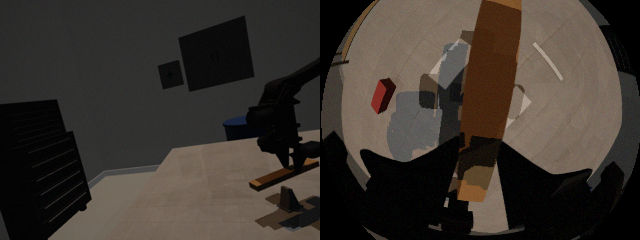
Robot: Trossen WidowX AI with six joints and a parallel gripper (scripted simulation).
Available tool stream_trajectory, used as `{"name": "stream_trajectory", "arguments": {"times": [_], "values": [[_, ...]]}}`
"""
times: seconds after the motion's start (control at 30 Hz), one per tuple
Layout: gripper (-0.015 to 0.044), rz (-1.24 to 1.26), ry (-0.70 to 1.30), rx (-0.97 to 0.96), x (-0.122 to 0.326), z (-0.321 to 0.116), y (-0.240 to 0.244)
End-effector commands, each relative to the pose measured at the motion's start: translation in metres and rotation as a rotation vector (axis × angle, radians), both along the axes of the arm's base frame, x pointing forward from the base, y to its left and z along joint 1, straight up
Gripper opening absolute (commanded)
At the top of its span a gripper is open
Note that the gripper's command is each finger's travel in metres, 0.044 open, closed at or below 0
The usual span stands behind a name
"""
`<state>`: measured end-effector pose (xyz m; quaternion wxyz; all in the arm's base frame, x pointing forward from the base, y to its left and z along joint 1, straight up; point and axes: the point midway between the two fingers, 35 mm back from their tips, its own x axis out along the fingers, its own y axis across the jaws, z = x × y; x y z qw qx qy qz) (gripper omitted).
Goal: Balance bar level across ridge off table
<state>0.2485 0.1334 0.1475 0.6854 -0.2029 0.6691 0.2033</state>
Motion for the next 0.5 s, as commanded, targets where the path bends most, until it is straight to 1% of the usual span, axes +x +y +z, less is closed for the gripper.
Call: {"name": "stream_trajectory", "arguments": {"times": [0.0,0.47], "values": [[0.0,0.008,0.002,0.003,0.0,-0.006,0.0],[0.0,0.017,0.002,0.003,0.001,-0.028,-0.003]]}}
